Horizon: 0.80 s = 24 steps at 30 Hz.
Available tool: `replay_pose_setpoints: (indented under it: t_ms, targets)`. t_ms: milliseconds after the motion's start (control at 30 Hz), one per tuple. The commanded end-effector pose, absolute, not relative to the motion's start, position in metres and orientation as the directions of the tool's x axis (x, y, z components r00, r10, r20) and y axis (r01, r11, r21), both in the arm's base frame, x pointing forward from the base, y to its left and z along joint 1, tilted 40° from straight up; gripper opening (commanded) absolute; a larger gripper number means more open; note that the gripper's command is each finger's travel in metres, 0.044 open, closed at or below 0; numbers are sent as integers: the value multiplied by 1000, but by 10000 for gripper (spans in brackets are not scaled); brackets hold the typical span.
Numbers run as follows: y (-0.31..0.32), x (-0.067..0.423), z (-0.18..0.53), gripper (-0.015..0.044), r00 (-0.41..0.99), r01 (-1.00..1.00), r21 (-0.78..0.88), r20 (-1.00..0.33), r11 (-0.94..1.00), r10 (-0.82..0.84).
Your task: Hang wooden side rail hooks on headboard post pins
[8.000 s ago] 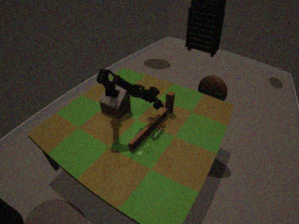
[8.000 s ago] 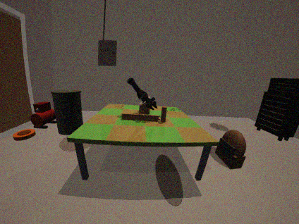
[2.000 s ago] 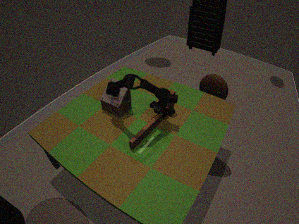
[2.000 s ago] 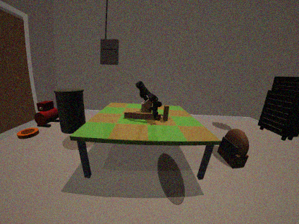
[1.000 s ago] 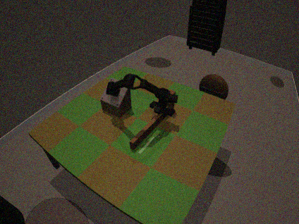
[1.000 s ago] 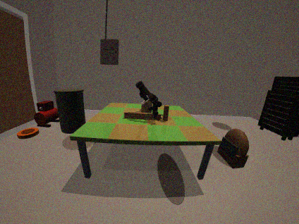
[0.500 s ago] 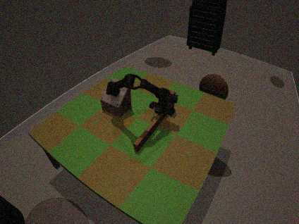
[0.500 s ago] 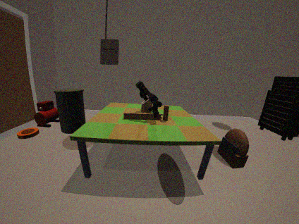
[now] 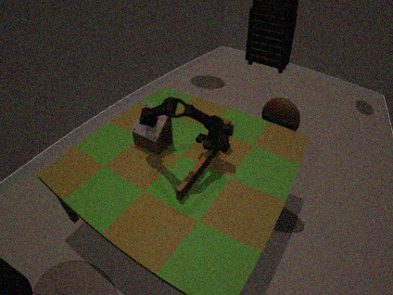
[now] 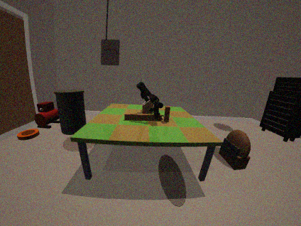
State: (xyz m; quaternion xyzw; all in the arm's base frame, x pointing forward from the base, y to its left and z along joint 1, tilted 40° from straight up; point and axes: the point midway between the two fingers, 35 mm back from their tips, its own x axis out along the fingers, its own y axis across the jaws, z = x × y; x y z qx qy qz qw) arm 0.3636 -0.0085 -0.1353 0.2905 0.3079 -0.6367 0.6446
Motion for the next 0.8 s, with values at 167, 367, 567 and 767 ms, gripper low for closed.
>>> replay_pose_setpoints:
  t_ms: [167, 367, 567, 767]
  targets:
    - [-5, 366, -132, 0, 7, 999, -19, -766, 34, -643]
    - [-4, 366, -131, 0, 7, 999, -19, -766, 34, -643]
    - [-4, 366, -130, 0, 7, 999, -19, -766, 34, -643]
    - [-3, 366, -129, 0, 7, 999, -19, -766, 34, -643]
